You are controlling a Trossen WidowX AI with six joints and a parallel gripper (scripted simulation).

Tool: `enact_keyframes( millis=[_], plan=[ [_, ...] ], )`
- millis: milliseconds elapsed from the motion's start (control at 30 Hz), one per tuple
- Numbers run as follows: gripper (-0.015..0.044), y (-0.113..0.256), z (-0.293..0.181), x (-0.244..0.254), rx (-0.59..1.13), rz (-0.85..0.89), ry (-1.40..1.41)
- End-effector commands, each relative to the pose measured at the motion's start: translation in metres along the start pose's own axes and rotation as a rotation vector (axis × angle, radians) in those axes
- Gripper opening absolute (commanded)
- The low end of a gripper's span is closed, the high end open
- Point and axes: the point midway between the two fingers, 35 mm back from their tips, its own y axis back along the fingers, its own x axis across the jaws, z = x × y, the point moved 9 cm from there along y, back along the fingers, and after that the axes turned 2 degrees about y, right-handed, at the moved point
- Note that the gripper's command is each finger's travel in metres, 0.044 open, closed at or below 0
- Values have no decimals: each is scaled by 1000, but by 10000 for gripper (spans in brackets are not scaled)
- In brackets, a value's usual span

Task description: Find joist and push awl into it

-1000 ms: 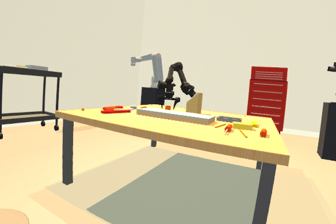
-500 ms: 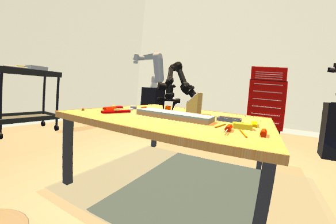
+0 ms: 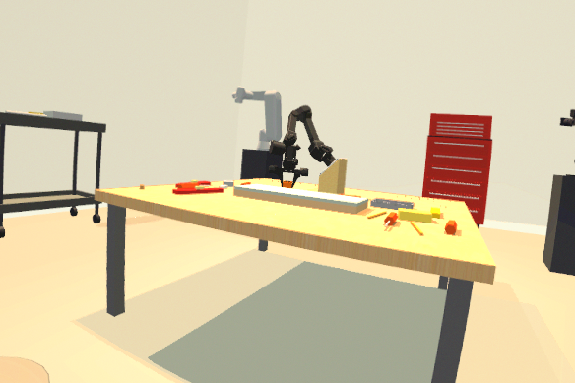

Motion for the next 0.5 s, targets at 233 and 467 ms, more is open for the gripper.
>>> enact_keyframes(
  millis=[233,467],
  plan=[
    [83,3,2,0,-4,2,1],
    [0,26,15,-2,-5,15,-3]
  ],
)
